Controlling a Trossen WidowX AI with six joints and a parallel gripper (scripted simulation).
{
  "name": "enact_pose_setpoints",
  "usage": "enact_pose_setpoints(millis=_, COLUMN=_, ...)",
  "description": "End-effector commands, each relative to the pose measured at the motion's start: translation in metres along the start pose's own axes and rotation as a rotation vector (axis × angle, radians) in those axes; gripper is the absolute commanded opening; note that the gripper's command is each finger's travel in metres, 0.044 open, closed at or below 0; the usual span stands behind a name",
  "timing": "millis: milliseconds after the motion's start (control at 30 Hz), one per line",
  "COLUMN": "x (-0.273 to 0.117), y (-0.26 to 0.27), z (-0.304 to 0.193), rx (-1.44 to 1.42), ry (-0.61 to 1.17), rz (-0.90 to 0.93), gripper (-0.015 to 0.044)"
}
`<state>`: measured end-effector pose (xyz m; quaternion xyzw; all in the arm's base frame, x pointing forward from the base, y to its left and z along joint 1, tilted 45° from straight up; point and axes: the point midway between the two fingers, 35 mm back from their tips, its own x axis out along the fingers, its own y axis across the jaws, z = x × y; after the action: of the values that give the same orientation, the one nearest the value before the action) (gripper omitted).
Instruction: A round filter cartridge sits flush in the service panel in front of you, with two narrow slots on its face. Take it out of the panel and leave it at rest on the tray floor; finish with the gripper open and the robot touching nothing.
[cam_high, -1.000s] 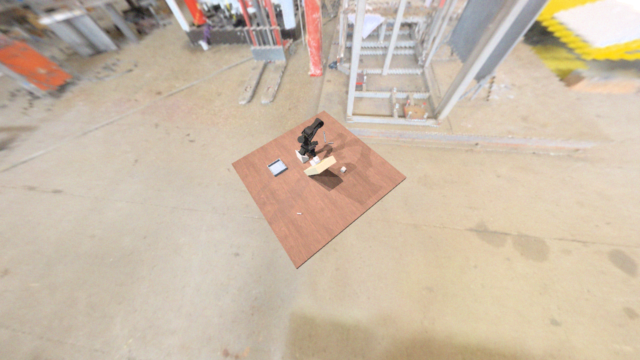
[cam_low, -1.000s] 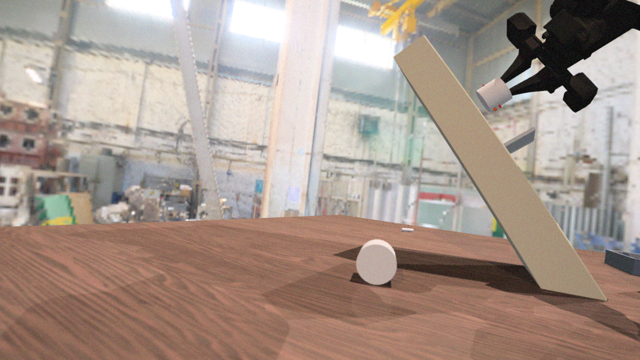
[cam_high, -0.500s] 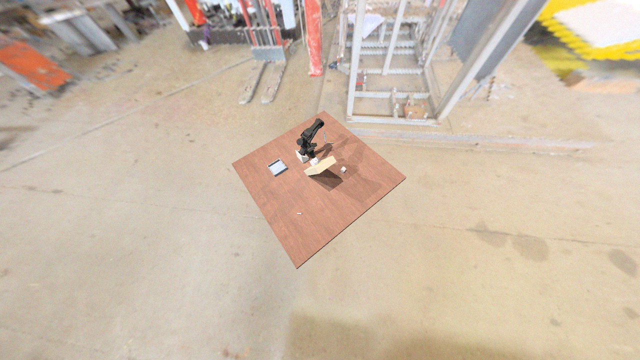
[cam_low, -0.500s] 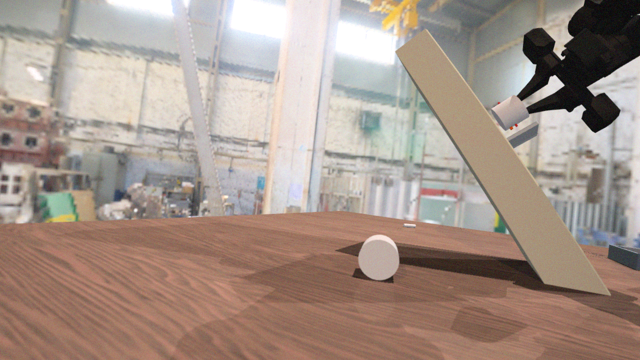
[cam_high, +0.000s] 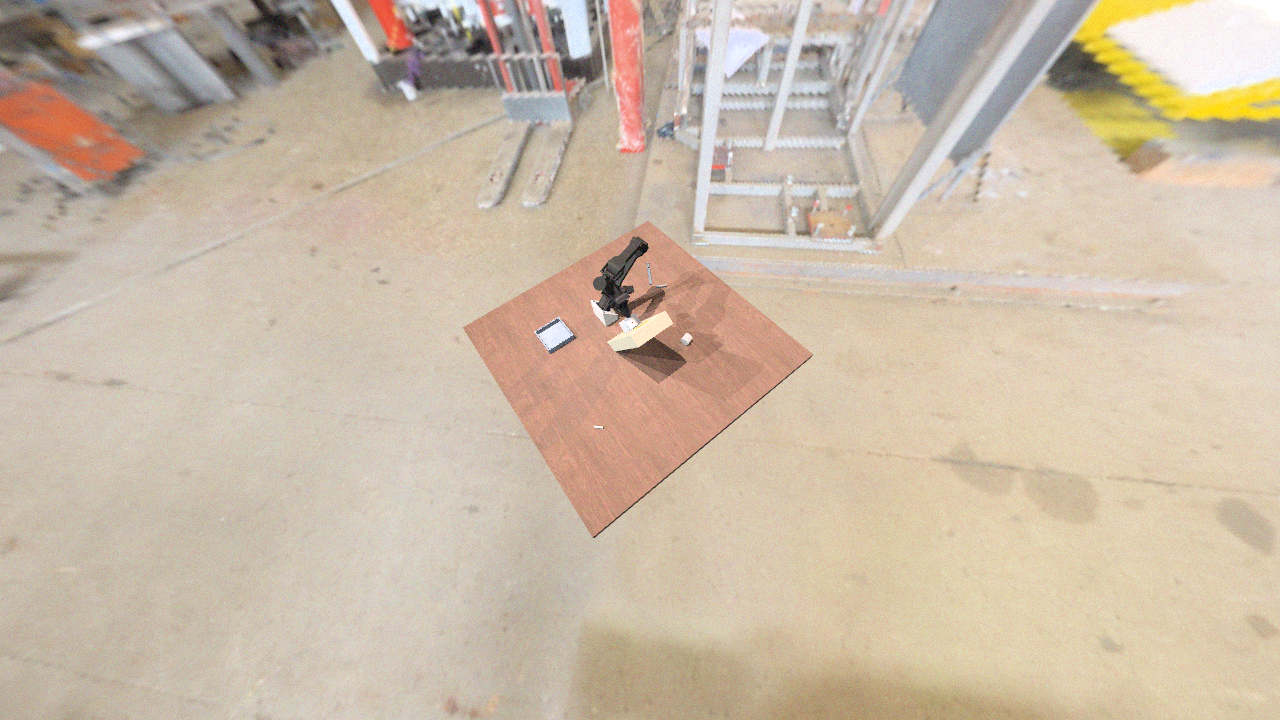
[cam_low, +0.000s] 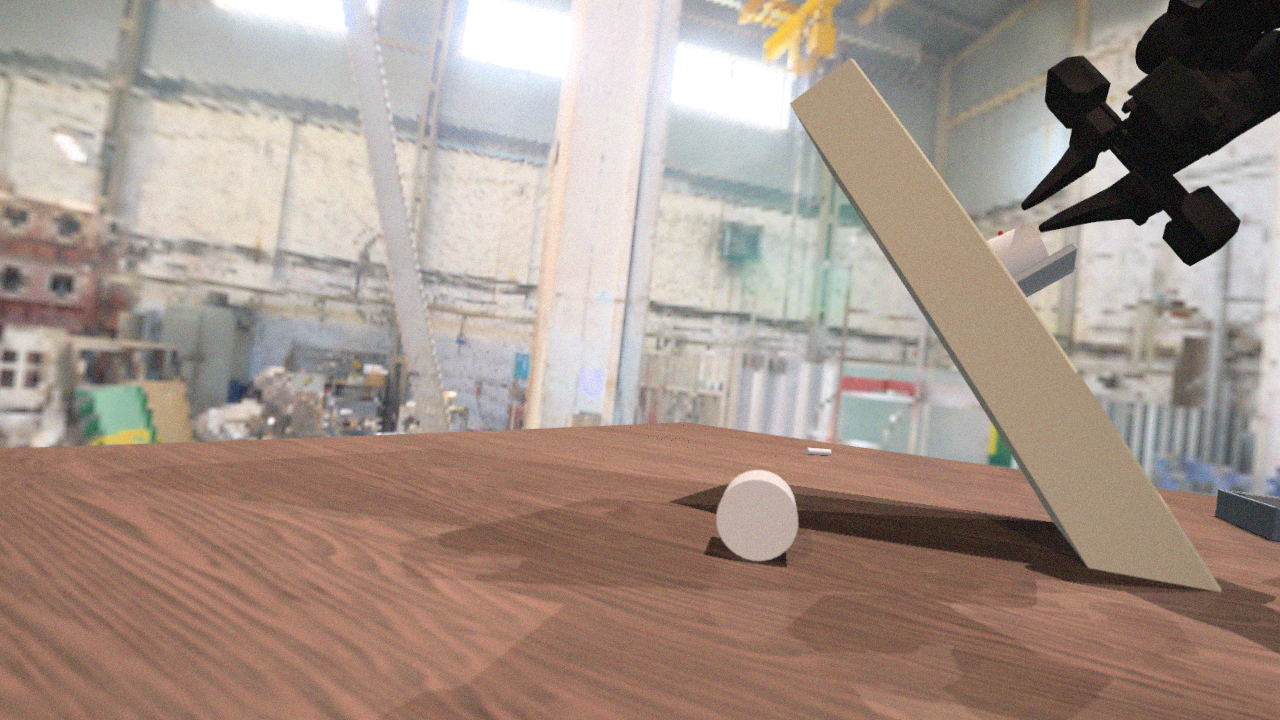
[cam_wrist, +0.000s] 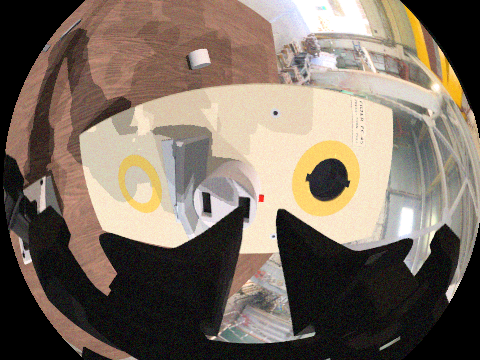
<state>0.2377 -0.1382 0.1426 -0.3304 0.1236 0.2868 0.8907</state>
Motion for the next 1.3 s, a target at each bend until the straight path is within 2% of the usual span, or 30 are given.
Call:
enact_pose_setpoints(millis=0, x=0.001, y=0.005, z=0.0, rx=-0.004, ry=-0.005, rz=-0.006, gripper=0.0102)
enact_pose_setpoints(millis=100, x=0.0, y=-0.001, z=0.001, rx=-0.006, ry=-0.006, rz=-0.007, gripper=0.0102)
enact_pose_setpoints(millis=300, x=-0.008, y=-0.064, z=0.007, rx=-0.006, ry=-0.006, rz=-0.008, gripper=0.0102)
enact_pose_setpoints(millis=433, x=-0.009, y=-0.071, z=0.007, rx=-0.006, ry=-0.006, rz=-0.008, gripper=0.0102)
enact_pose_setpoints(millis=833, x=-0.056, y=-0.126, z=0.011, rx=-0.02, ry=0.0, rz=-0.013, gripper=0.0417)
enact_pose_setpoints(millis=867, x=-0.055, y=-0.125, z=0.011, rx=-0.001, ry=0.001, rz=-0.008, gripper=0.0391)
enact_pose_setpoints(millis=967, x=-0.044, y=-0.106, z=0.007, rx=0.271, ry=0.024, rz=0.061, gripper=0.0312)
enact_pose_setpoints(millis=1000, x=-0.04, y=-0.097, z=0.006, rx=0.388, ry=0.039, rz=0.091, gripper=0.0305)
enact_pose_setpoints(millis=1267, x=-0.016, y=-0.024, z=0.002, rx=1.295, ry=0.274, rz=0.294, gripper=0.0305)
